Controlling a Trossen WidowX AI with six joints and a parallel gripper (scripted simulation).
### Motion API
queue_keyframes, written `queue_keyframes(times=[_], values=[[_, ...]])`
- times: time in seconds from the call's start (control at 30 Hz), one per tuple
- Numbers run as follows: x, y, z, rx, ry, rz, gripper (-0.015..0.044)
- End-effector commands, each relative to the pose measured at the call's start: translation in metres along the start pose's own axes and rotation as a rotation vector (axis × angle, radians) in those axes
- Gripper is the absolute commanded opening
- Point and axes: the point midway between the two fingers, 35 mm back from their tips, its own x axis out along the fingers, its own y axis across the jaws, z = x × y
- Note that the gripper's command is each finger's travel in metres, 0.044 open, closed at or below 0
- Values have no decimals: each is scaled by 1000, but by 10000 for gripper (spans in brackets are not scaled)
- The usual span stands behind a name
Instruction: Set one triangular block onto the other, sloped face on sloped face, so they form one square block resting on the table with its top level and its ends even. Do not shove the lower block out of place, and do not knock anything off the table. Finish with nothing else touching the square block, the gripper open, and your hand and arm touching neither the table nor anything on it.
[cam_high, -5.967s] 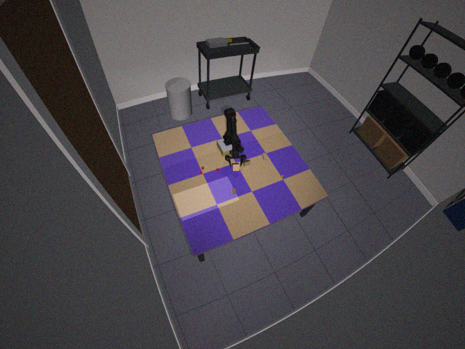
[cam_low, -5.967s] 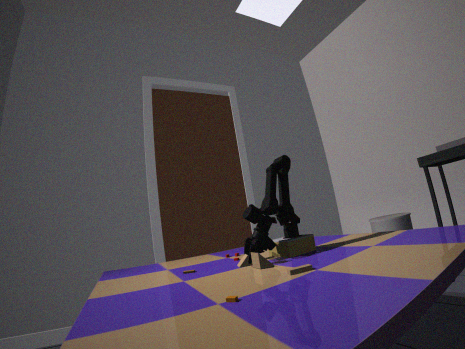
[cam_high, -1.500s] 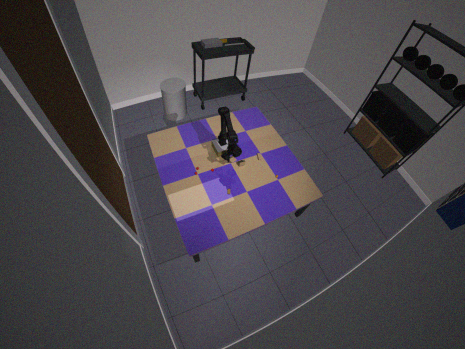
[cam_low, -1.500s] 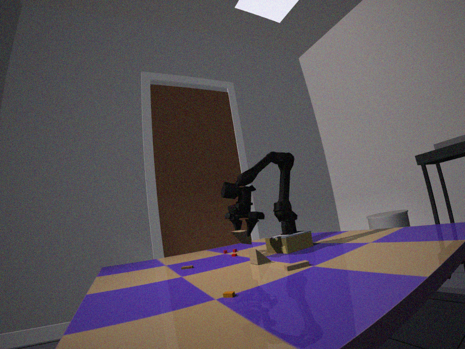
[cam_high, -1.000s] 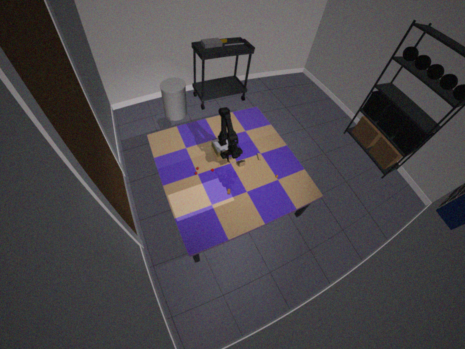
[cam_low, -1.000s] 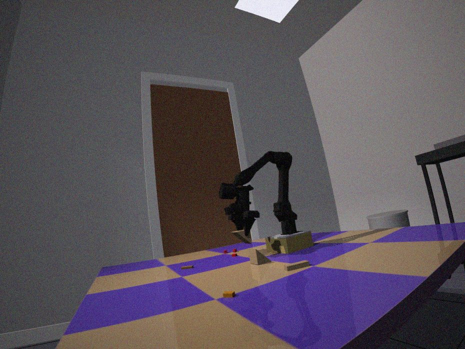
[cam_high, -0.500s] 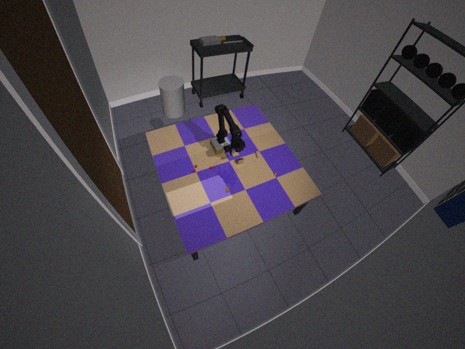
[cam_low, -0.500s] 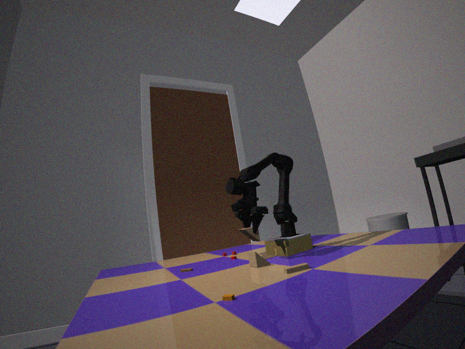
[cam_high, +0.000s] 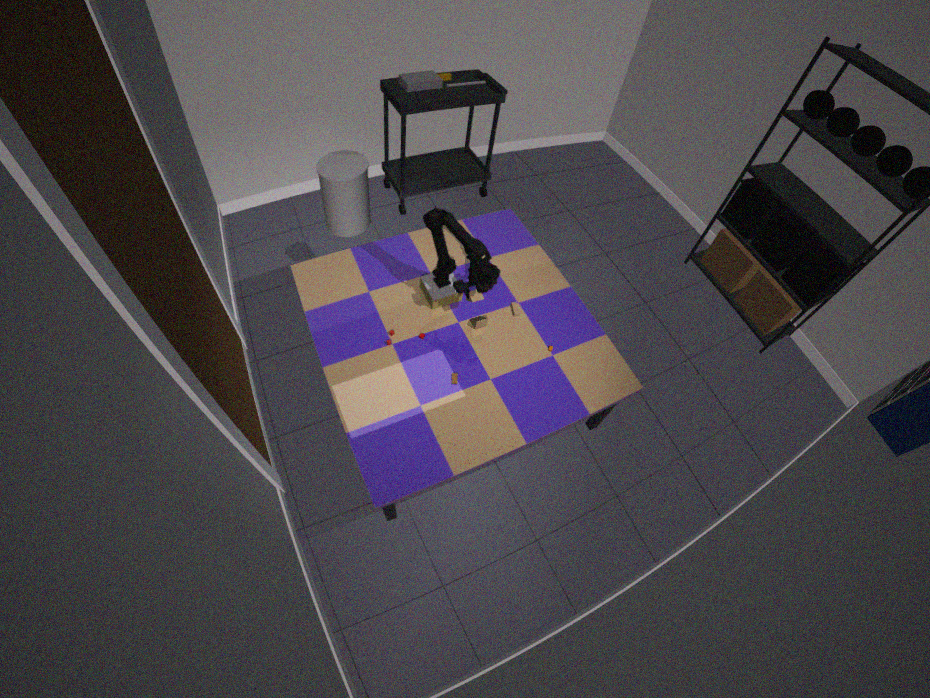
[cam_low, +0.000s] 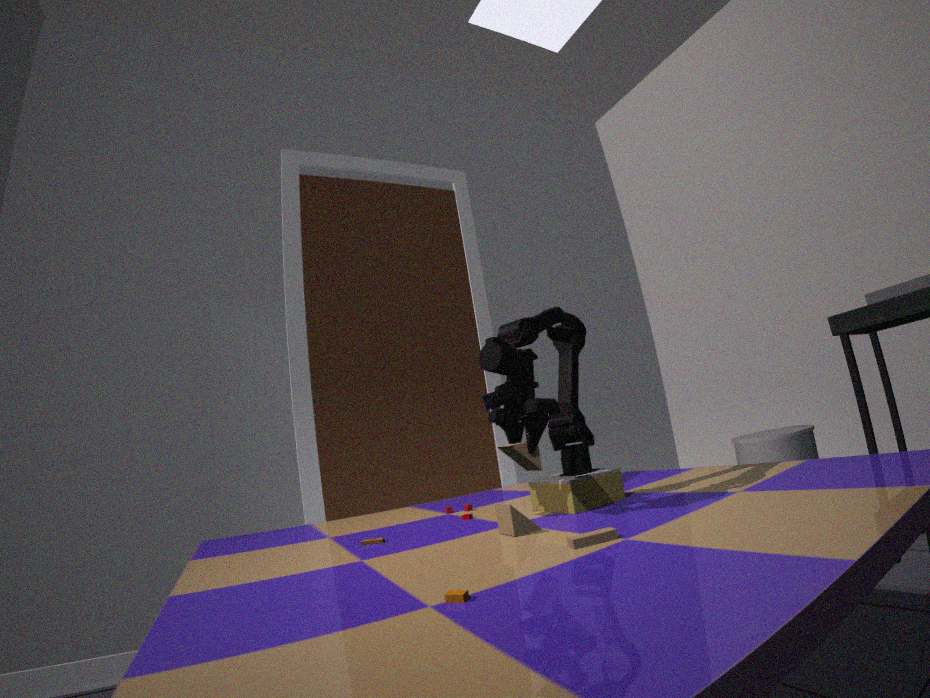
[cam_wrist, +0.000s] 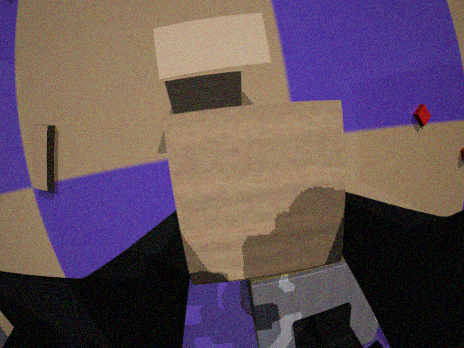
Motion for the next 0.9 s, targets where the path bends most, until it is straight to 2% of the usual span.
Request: queue_keyframes(times=[0.0,0.3,0.87], values=[[-10,8,-5,3,-16,3,0],[-16,18,-17,3,-19,5,0],[58,18,1,3,-21,4,0]])
